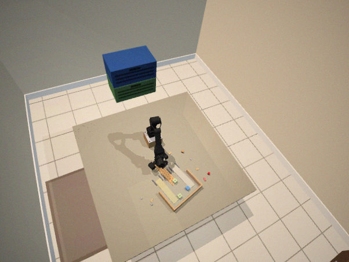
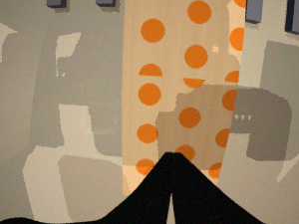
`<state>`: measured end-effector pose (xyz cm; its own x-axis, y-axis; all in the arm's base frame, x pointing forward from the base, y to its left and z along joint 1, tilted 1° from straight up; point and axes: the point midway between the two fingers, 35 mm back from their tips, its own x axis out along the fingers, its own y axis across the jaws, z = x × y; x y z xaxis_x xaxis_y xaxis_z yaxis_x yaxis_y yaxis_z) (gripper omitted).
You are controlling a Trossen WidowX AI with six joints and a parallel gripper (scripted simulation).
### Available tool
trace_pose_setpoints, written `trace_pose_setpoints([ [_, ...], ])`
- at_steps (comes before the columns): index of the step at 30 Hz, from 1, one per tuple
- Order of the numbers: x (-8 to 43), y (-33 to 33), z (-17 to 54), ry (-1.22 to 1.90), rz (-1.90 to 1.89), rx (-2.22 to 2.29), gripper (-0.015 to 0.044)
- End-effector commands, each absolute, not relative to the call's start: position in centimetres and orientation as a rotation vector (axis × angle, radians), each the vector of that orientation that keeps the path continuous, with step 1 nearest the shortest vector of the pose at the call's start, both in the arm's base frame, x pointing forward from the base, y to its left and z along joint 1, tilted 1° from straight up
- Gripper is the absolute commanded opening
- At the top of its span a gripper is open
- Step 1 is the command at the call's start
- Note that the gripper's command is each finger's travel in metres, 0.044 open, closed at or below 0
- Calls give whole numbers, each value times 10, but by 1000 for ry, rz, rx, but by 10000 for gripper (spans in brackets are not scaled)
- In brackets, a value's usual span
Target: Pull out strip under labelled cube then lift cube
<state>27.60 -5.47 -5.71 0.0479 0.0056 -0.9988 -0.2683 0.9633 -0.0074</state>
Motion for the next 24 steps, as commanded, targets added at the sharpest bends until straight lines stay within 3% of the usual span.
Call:
trace_pose_setpoints([
  [1, 260, -56, -63, 1543, 217, -208, 0],
  [24, 230, -63, -64, 1546, 217, -209, 0],
])
